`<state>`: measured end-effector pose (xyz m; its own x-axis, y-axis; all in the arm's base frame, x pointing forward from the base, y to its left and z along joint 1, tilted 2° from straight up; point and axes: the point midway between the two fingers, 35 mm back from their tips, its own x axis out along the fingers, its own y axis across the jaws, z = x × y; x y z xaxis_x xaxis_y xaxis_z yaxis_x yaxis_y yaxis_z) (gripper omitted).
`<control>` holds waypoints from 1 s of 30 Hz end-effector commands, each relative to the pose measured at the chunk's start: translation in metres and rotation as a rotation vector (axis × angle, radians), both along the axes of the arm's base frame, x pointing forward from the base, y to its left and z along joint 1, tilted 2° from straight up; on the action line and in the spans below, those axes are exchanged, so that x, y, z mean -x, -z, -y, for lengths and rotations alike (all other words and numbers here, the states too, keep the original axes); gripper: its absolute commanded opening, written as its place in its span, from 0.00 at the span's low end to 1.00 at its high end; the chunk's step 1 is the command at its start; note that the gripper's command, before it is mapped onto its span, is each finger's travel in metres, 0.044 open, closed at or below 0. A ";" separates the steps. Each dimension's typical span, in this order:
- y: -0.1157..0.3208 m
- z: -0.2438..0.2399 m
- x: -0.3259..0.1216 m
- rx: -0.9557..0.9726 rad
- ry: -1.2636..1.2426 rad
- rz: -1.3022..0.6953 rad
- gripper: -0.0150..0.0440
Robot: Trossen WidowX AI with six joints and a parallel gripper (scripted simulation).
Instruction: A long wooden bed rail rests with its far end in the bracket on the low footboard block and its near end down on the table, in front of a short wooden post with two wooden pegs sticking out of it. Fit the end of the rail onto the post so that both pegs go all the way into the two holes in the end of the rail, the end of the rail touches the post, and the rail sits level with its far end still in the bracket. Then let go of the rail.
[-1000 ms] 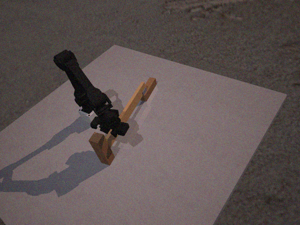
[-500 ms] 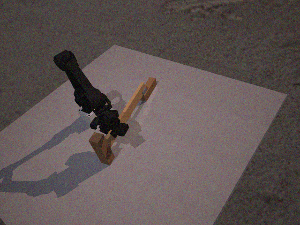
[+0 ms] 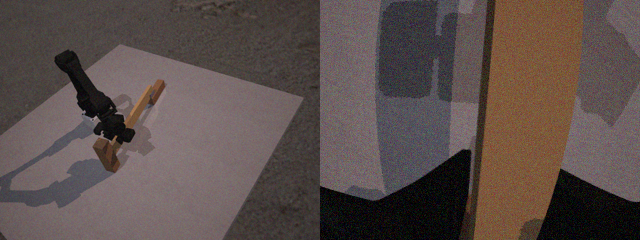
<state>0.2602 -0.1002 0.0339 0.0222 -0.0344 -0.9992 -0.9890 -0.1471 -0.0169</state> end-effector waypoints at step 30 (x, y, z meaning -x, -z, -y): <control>-0.028 -0.032 0.006 0.006 0.000 0.008 1.00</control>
